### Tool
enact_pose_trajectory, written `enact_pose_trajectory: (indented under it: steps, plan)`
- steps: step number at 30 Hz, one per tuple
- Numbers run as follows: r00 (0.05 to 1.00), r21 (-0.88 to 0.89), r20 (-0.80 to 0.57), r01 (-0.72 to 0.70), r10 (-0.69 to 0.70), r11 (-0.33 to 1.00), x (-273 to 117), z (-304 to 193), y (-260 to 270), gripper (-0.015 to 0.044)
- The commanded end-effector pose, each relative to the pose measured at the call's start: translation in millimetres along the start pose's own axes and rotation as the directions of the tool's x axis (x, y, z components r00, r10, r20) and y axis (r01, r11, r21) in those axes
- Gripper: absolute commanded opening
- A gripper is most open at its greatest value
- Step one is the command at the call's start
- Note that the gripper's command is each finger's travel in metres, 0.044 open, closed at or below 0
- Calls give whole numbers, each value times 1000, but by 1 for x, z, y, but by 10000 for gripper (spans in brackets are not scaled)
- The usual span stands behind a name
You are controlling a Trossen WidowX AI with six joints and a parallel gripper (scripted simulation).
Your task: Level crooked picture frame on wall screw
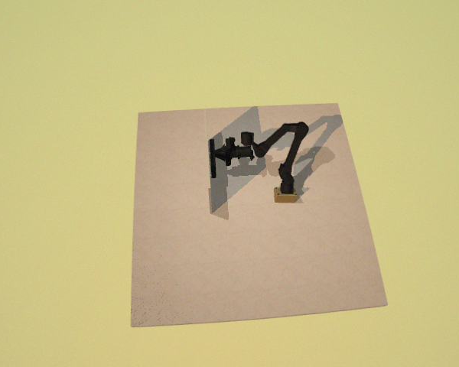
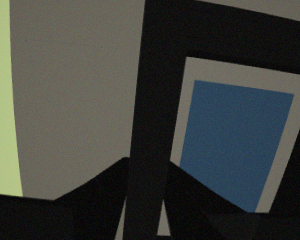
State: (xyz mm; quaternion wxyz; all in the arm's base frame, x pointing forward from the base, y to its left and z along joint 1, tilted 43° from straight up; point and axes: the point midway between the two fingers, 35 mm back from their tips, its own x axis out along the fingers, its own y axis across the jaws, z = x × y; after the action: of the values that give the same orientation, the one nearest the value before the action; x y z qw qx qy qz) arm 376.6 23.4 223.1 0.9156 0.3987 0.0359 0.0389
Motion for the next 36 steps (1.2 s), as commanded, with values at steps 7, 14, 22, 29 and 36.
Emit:
enact_pose_trajectory:
  steps: [7,14,22,29,36]
  plan:
    - [1000,5,0,0,0,1000,0,0,0,260]
    - [1000,86,-2,0,0,996,-20,4,1,260]
    - [1000,344,-6,2,0,939,-83,3,-5,260]
    - [1000,384,2,-5,5,923,-97,5,-3,260]
    - [1000,404,-5,2,0,915,-147,18,20,260]
